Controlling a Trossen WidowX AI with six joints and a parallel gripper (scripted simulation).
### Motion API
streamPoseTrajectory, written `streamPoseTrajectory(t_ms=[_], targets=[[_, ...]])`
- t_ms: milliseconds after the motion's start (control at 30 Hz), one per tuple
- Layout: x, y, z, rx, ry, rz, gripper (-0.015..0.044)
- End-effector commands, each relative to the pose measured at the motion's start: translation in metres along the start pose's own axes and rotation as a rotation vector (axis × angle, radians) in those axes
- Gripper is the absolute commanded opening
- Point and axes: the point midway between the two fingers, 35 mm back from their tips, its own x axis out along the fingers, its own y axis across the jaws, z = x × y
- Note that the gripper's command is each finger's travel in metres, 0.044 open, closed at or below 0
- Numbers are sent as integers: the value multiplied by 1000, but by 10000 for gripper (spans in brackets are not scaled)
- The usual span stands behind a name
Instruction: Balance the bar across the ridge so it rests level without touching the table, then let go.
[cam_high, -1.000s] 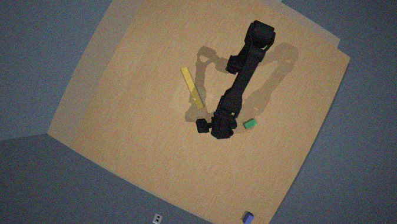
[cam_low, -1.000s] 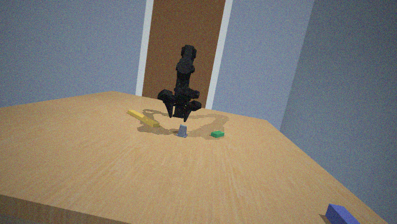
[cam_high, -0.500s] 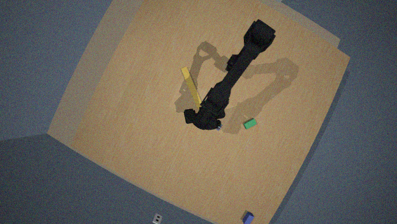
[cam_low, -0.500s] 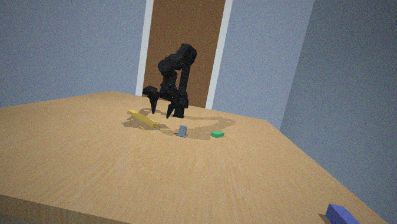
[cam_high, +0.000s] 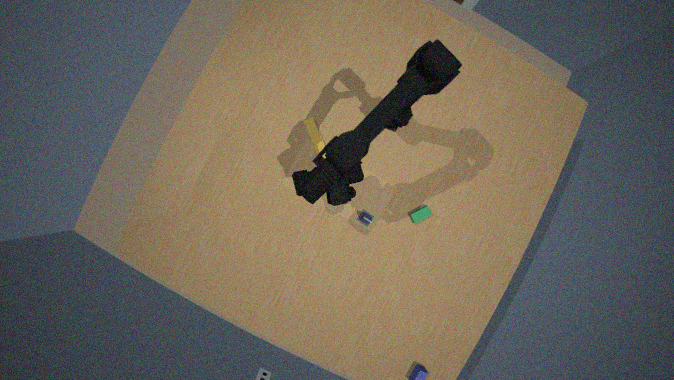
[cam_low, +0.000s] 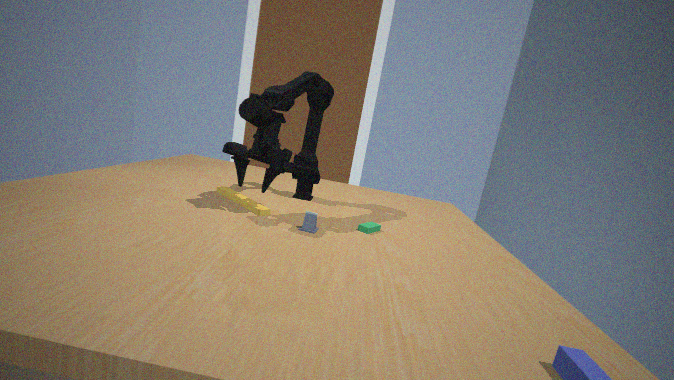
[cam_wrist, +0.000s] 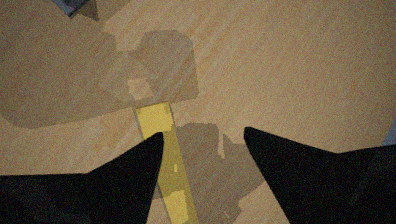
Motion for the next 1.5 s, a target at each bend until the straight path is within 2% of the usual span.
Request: streamPoseTrajectory(t_ms=[0,833,1167,1467], targets=[[-3,-4,-15,-21,31,17,315],[-34,2,-120,-145,160,242,315],[8,12,-127,-144,160,242,315],[16,14,-129,-144,160,242,315]])
